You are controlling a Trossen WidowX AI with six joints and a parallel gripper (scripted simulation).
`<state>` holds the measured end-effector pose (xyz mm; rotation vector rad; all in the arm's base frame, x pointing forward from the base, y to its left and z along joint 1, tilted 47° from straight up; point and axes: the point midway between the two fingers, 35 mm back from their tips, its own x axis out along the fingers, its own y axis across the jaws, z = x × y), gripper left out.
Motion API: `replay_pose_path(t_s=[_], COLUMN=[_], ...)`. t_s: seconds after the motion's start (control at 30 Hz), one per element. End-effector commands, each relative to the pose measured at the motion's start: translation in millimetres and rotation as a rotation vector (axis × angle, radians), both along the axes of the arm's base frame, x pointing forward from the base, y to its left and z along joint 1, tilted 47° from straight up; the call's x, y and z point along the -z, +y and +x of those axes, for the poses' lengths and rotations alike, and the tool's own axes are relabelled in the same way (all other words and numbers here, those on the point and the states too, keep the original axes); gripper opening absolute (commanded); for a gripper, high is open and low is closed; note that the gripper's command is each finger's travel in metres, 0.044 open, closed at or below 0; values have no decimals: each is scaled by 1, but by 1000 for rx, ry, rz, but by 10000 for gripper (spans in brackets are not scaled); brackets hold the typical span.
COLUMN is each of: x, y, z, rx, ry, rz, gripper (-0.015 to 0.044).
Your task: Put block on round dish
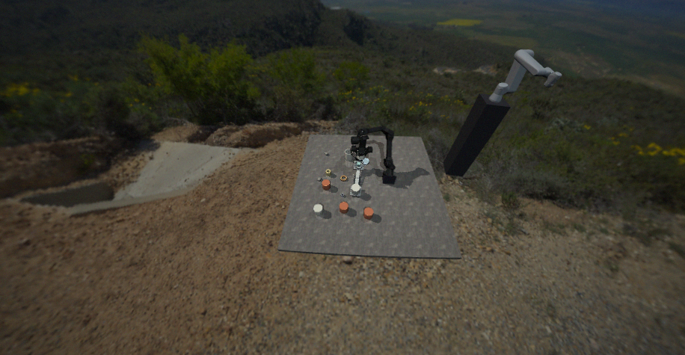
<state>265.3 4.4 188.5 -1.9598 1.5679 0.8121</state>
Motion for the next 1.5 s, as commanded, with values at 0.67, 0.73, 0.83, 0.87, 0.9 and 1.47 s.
replay_pose_path(t_s=[0.67, 0.73, 0.83, 0.87, 0.9, 1.47], x=[-27, -29, -32, -33, -34, -29], y=[-105, -112, -122, -125, -128, -155], z=[-63, -69, -80, -83, -87, -109], rx=[81, 84, 88, 90, 92, 106], ry=[-38, -40, -42, -42, -42, -42], rz=[29, 21, 7, 2, -4, -41], gripper=[0, 0, 0, 0, 0, 0])
